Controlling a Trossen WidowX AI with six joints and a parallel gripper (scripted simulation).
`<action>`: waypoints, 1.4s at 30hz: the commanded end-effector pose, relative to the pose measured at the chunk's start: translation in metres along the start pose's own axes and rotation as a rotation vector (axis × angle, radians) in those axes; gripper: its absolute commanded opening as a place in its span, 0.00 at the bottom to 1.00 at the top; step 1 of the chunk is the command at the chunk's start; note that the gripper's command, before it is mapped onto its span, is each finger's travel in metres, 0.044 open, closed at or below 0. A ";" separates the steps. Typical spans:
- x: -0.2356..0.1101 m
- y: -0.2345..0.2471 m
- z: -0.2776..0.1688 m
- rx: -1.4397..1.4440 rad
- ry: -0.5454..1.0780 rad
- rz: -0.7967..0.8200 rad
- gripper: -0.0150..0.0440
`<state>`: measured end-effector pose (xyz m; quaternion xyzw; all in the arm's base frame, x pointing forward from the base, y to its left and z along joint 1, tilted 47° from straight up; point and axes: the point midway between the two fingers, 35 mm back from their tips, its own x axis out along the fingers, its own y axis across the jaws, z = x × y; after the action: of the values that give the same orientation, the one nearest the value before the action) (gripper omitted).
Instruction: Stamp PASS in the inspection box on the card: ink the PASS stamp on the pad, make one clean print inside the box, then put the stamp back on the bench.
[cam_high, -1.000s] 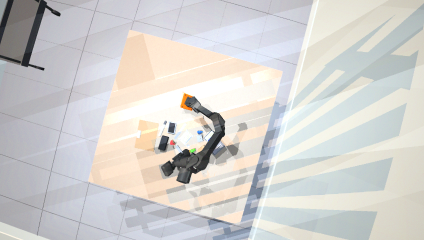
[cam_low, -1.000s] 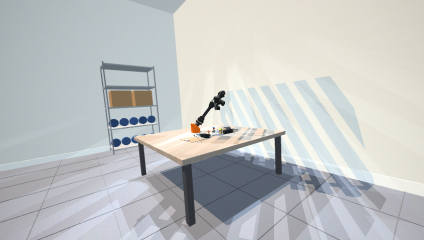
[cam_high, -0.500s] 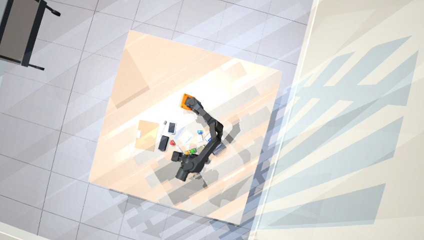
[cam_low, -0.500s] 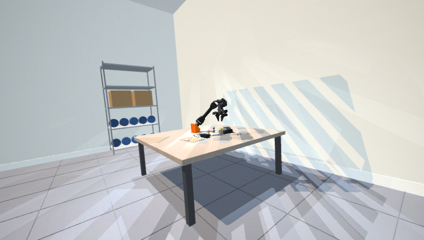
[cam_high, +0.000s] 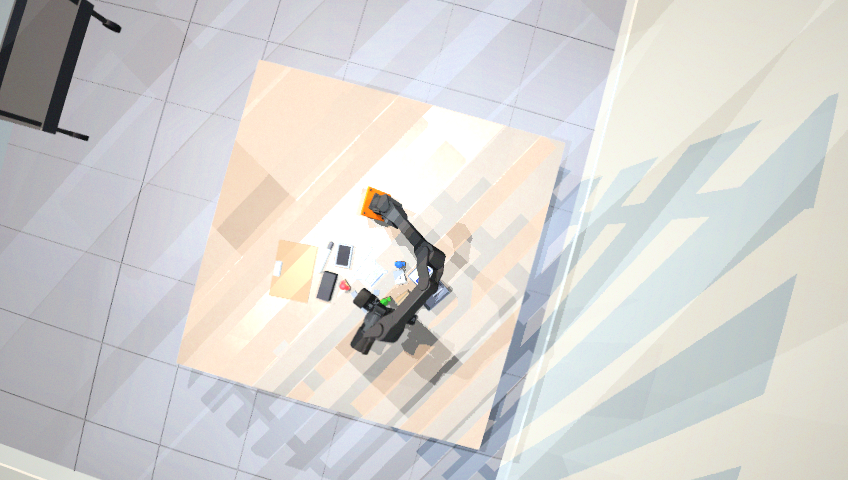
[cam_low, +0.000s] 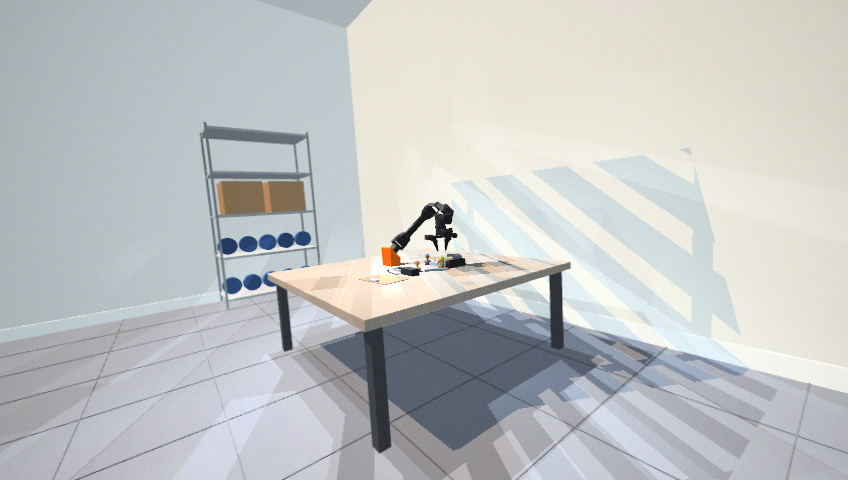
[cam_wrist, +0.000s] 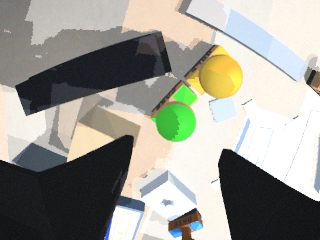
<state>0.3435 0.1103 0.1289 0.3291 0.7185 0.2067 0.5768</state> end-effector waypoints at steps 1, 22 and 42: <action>0.003 0.000 -0.001 0.014 0.008 0.006 0.63; 0.037 0.000 0.001 0.014 0.006 0.005 0.63; 0.069 0.000 -0.002 0.013 0.008 0.008 0.63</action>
<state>0.3356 0.1553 0.0848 0.3321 0.7203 0.2055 0.5733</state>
